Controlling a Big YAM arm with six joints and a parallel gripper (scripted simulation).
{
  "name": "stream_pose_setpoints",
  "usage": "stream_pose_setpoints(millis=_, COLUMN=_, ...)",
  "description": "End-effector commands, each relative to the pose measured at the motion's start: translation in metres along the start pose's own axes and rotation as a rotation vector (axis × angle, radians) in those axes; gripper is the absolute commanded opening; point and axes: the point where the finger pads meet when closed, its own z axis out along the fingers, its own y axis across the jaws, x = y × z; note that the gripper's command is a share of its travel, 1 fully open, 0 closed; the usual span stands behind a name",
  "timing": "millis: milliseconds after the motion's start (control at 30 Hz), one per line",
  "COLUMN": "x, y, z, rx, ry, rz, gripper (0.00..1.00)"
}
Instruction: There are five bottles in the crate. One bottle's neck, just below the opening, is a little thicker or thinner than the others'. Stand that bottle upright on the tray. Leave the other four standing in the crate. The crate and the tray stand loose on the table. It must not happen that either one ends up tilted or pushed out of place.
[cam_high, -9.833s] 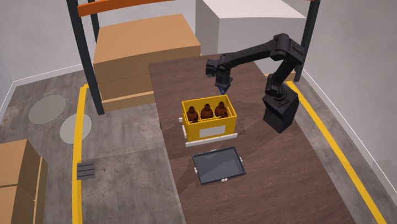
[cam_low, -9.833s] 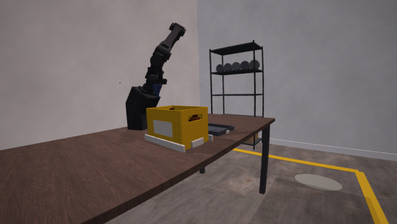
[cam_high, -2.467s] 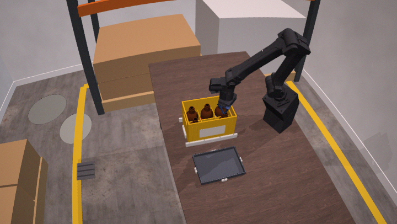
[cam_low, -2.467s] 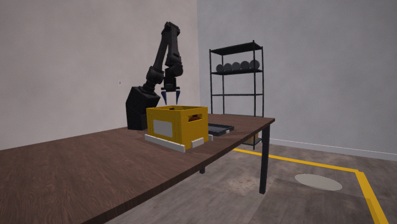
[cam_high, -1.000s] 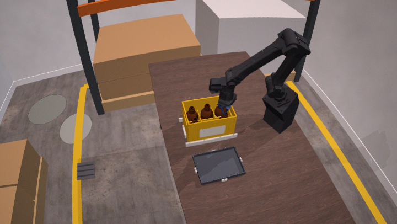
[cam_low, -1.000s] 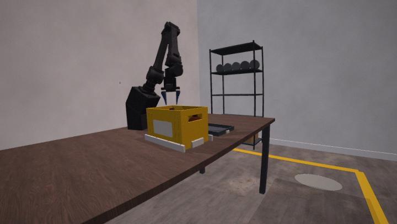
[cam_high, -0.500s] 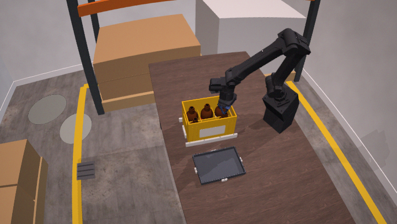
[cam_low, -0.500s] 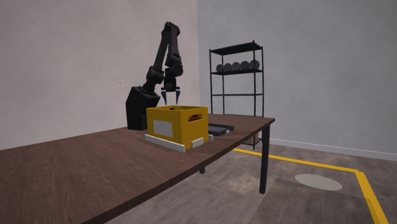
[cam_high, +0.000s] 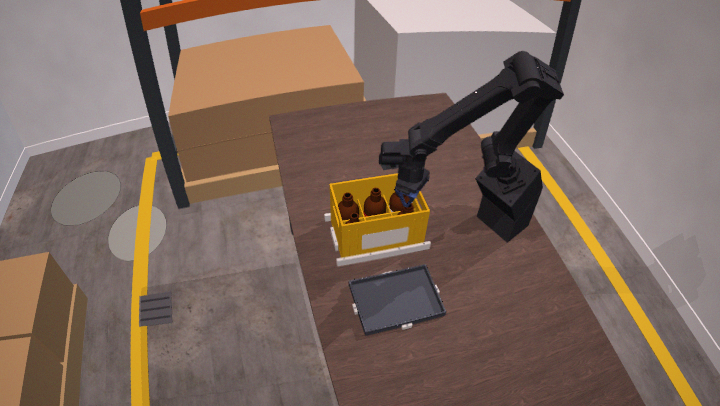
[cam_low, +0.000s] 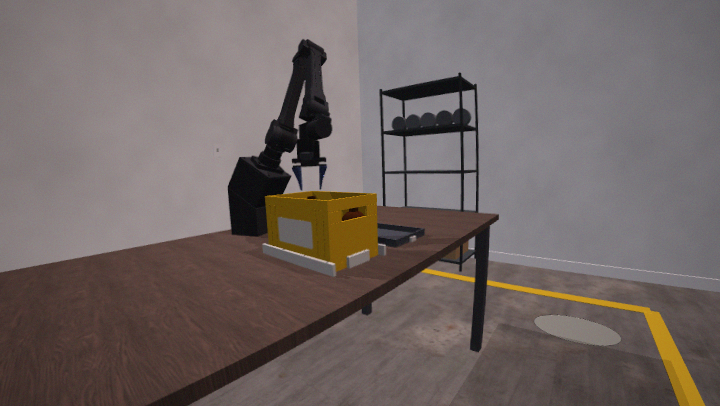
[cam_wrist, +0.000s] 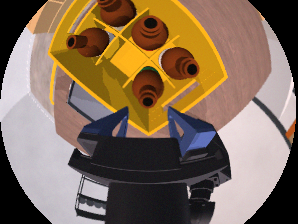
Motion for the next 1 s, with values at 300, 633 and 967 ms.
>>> stream_pose_setpoints(millis=300, x=-0.0172, y=0.0076, z=-0.0026, rx=-0.009, ry=-0.021, rz=-0.006, gripper=0.61)
stream_pose_setpoints(millis=633, x=-0.0163, y=0.0068, z=-0.0021, rx=-0.008, ry=-0.020, rz=-0.005, gripper=0.61)
stream_pose_setpoints(millis=967, x=-0.0163, y=0.0068, z=-0.0021, rx=-0.008, ry=-0.020, rz=-0.005, gripper=0.61)
